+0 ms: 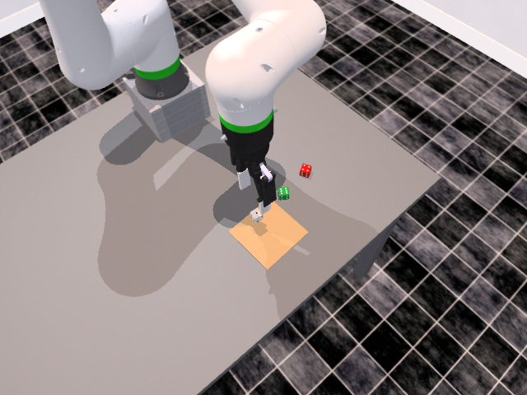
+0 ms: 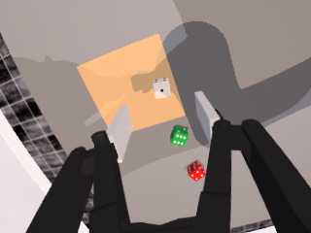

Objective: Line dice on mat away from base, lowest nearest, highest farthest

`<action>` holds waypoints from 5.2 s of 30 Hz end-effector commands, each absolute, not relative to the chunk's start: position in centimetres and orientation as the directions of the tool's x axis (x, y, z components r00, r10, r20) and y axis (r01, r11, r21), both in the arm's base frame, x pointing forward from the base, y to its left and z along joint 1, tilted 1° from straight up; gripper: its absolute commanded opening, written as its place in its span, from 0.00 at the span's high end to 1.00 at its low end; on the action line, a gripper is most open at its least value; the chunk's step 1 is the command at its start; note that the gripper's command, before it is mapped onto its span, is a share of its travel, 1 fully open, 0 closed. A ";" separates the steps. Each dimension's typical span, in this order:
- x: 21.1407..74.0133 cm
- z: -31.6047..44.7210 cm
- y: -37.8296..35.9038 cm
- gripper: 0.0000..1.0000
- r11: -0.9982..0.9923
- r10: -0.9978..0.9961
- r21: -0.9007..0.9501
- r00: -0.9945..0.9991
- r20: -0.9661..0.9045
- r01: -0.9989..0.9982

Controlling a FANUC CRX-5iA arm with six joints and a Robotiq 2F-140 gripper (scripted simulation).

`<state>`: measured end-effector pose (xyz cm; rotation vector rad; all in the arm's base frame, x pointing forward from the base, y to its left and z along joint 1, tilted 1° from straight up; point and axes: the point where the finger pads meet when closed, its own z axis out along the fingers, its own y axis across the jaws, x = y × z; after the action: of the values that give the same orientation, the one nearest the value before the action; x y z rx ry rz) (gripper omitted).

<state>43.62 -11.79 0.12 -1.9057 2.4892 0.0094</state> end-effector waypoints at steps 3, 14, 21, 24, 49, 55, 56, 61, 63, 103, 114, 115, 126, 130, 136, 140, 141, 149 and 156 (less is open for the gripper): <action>43.6 0.1 -11.8 0.00 0.261 -0.965 0.000 -0.261 -0.009 -0.965; 43.6 0.1 -11.8 0.00 0.261 -0.965 0.000 -0.261 -0.009 -0.965; 43.7 0.1 -11.5 0.00 0.224 -0.975 0.000 -0.224 -0.009 -0.975; 44.0 0.1 -10.3 0.00 0.091 -0.996 -0.001 -0.091 -0.009 -0.996; 45.3 -0.4 -1.9 0.00 -0.776 -0.631 -0.008 0.776 -0.004 -0.631; 45.3 -0.4 -0.8 0.00 -0.851 -0.525 -0.008 0.851 -0.003 -0.525; 45.3 -0.5 0.3 0.00 -0.911 -0.413 -0.008 0.911 -0.001 -0.413; 45.3 -0.6 1.9 0.00 -0.969 -0.246 -0.009 0.969 0.000 -0.246; 45.3 -0.6 2.4 0.00 -0.982 -0.188 -0.009 0.982 0.001 -0.188; 44.9 -0.8 7.0 0.75 -0.943 0.332 -0.007 0.943 0.005 0.332; 44.9 -0.8 7.0 0.75 -0.943 0.332 -0.007 0.943 0.005 0.332; 44.9 -0.8 7.0 0.75 -0.943 0.332 -0.007 0.943 0.005 0.332; 44.9 -1.0 7.0 0.75 -0.943 0.332 -0.007 0.943 0.005 0.332; 44.9 -1.3 7.0 0.75 -0.943 0.332 -0.007 0.943 0.005 0.332; 44.9 -2.0 7.0 0.75 -0.943 0.332 -0.007 0.943 0.005 0.332; 44.9 -2.3 7.0 0.75 -0.943 0.332 -0.007 0.943 0.005 0.332; 44.9 -2.4 7.0 0.75 -0.943 0.332 -0.007 0.943 0.005 0.332; 44.9 -3.7 7.0 0.75 -0.943 0.332 -0.007 0.943 0.005 0.332; 44.9 -4.5 7.0 0.75 -0.943 0.332 -0.007 0.943 0.005 0.332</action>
<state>44.88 6.97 -4.47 -3.0885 -0.5275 -0.0049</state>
